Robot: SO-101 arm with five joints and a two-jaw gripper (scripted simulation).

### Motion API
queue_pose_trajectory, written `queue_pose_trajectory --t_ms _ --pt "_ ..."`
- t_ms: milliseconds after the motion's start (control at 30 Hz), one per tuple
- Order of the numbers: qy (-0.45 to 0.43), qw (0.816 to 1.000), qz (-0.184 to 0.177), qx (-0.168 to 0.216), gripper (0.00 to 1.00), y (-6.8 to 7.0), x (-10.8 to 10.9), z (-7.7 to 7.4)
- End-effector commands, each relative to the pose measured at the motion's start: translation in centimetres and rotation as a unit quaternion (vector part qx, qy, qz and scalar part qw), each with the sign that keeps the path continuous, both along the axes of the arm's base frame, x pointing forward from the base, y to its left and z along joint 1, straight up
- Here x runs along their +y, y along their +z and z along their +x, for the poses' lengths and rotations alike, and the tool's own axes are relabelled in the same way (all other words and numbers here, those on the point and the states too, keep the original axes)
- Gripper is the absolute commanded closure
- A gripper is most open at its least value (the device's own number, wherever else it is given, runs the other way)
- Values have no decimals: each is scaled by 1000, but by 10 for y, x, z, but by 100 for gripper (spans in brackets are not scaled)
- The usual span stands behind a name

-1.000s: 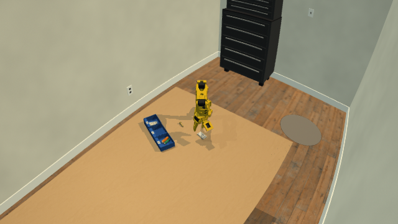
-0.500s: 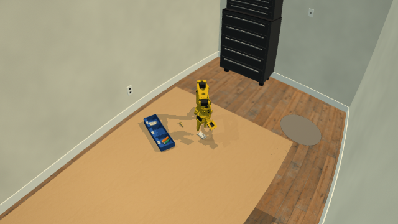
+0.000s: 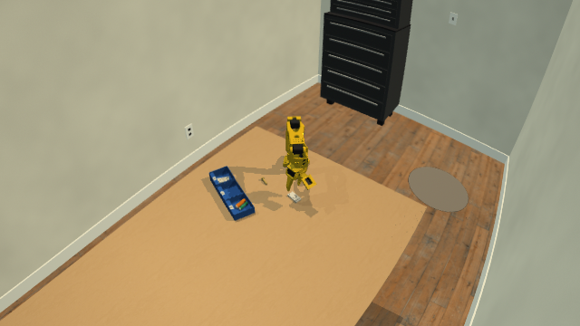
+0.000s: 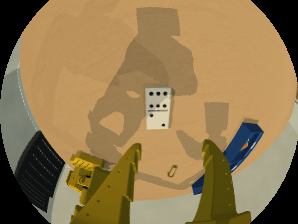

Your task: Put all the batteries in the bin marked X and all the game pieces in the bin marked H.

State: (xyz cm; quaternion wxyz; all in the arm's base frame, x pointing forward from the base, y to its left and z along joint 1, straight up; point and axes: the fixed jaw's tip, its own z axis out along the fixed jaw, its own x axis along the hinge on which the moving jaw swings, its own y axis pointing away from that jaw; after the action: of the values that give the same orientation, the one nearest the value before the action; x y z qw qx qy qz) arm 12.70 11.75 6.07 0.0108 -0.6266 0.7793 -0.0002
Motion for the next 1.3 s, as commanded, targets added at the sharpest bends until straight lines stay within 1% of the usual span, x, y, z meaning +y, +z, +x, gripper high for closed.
queue_pose_trajectory --t_ms 0,367,867,933,1100,1267 --pt "9 1000 10 -11 71 3 3 1" --pt "9 1000 10 -11 71 -4 4 2" --pt "9 1000 10 -11 71 -33 5 3" --pt "9 1000 10 -11 71 -33 5 3" --pt "9 1000 10 -11 71 -41 5 3" --pt "9 1000 10 -11 71 -45 5 2"
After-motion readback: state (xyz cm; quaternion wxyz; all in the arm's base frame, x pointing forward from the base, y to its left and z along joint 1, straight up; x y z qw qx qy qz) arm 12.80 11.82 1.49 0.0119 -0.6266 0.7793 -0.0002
